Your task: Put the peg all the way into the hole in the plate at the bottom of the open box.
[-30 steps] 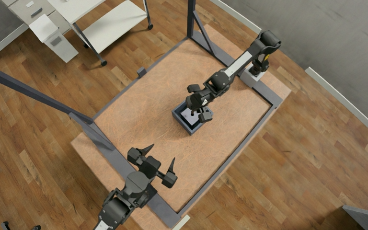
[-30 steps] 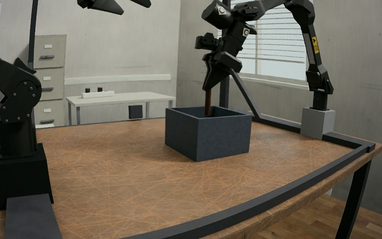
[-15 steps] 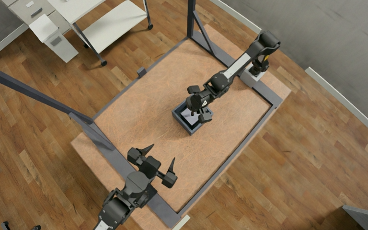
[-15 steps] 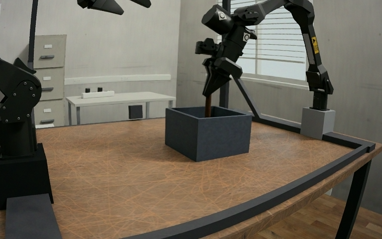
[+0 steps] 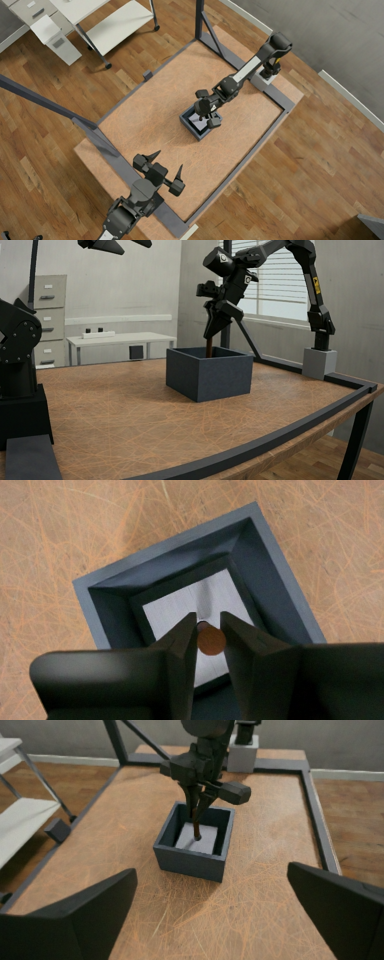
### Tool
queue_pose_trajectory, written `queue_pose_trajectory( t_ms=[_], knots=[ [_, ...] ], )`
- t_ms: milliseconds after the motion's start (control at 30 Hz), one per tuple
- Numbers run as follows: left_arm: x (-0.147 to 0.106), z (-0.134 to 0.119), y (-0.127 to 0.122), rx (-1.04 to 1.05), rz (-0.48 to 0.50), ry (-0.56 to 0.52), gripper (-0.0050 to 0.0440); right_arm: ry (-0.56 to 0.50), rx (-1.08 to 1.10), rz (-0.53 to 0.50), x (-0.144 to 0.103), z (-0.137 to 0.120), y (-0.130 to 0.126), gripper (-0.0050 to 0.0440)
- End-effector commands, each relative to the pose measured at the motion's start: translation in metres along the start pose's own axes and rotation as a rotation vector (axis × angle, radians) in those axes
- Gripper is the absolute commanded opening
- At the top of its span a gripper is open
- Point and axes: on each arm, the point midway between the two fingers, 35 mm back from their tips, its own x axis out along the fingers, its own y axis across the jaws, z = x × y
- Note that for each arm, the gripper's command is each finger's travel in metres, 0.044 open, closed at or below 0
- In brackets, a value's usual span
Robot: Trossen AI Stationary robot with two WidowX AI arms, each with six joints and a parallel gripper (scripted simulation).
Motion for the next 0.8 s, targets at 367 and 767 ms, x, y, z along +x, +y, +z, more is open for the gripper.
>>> queue_pose_trajectory(
  t_ms=[367,767],
  knots=[
    [0.026,-0.013,0.0,0.01,0.011,0.016,0.0027,-0.014,-0.002,0.0,-0.003,0.004,0.0,0.044],
    [0.051,-0.026,0.002,0.006,0.011,0.016,0.0027,-0.014,-0.002,0.0,-0.003,0.004,0.0,0.044]
  ],
)
